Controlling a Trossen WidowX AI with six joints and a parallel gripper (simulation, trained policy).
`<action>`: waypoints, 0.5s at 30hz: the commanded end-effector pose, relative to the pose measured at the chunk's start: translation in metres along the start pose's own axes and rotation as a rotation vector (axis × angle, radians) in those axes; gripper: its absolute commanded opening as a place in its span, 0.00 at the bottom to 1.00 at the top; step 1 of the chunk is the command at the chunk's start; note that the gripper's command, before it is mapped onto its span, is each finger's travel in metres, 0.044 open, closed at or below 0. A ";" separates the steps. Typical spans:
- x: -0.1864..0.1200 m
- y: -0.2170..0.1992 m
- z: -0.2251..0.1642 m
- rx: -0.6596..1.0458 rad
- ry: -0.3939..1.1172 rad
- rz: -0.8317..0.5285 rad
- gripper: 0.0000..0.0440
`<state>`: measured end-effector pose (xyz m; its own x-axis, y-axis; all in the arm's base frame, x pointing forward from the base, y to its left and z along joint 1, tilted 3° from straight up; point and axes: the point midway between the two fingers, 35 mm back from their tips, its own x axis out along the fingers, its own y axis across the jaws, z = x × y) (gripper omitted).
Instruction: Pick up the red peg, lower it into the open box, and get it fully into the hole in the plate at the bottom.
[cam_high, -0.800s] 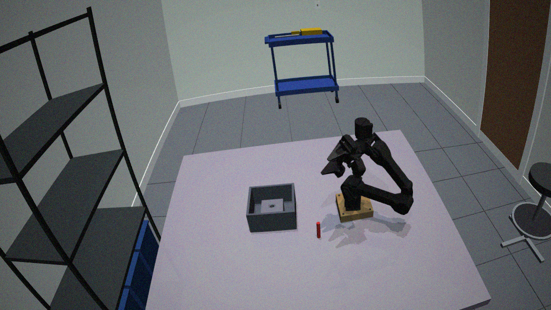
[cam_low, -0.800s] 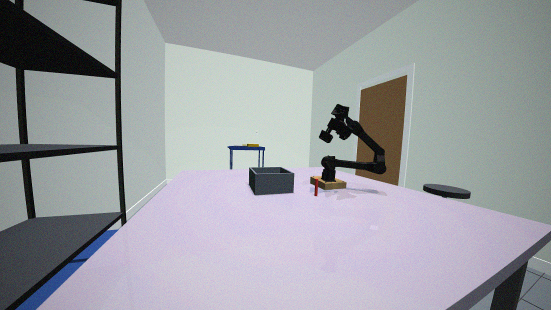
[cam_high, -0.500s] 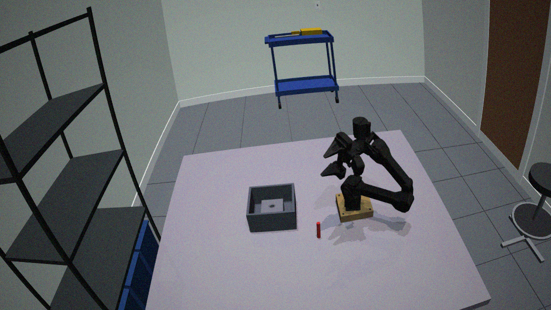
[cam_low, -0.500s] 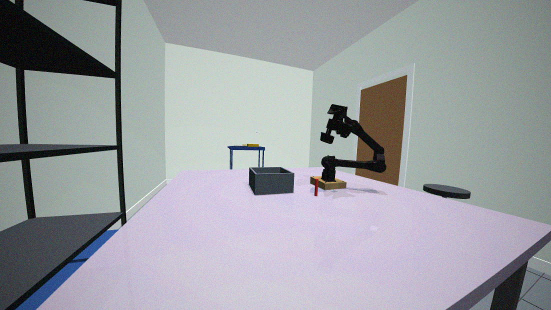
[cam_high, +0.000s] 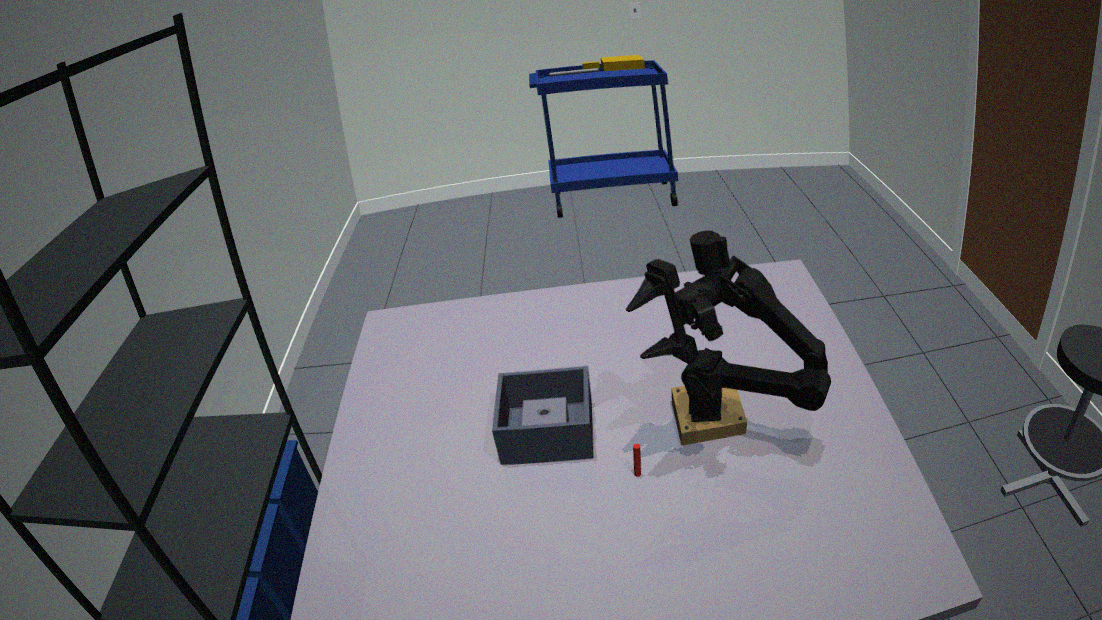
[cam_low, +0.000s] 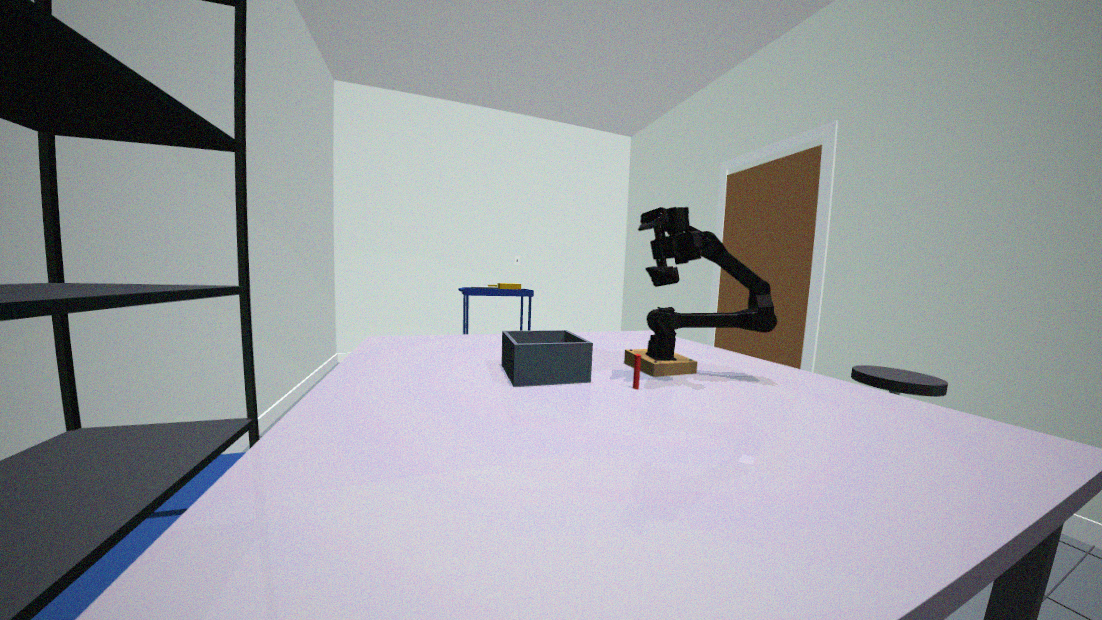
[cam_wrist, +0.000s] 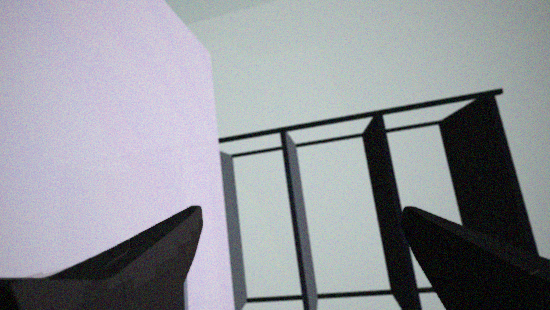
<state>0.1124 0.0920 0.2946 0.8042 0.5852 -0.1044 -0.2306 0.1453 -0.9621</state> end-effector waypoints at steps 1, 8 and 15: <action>0.002 0.001 -0.006 0.146 0.023 0.025 1.00; 0.005 0.007 -0.015 0.382 0.060 0.063 1.00; 0.007 0.013 -0.025 0.615 0.107 0.100 1.00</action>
<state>0.1265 0.0802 0.2778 0.8090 0.5476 -0.2139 -0.5137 0.4817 -0.7100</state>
